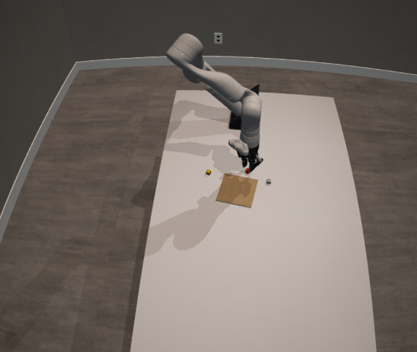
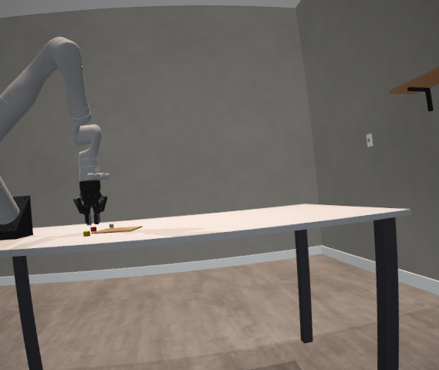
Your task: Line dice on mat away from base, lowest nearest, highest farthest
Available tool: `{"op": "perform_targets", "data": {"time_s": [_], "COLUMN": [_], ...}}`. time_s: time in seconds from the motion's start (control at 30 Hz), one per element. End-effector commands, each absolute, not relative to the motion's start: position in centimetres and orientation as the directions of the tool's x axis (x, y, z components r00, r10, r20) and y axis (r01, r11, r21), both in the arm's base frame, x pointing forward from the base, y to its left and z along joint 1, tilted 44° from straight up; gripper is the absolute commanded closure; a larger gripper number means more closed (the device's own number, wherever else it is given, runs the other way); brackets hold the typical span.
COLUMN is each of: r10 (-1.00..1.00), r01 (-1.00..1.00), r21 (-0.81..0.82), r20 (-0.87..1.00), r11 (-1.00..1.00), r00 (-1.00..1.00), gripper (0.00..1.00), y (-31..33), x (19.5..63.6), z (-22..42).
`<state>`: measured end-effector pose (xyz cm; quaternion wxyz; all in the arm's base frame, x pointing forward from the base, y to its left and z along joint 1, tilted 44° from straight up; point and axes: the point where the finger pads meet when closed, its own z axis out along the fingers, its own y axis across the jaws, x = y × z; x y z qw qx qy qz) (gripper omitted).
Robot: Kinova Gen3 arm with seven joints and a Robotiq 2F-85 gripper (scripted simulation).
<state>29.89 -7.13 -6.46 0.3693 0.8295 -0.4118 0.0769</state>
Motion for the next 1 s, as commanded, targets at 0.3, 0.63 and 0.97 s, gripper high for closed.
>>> {"op": "perform_targets", "data": {"time_s": [0.3, 0.63, 0.97], "r10": [-0.626, -0.626, -0.626], "r01": [-0.74, -0.74, -0.74], "r21": [0.548, 0.548, 0.548], "r20": [0.432, 0.432, 0.432], "r11": [-0.389, -0.389, -0.389], "r00": [0.649, 0.649, 0.649], "gripper": [0.69, 0.69, 0.69], "y": [-7.1, -7.8, -8.4], "x": [29.9, 29.8, 29.6], "z": [-6.5, -7.2, -7.9]}}
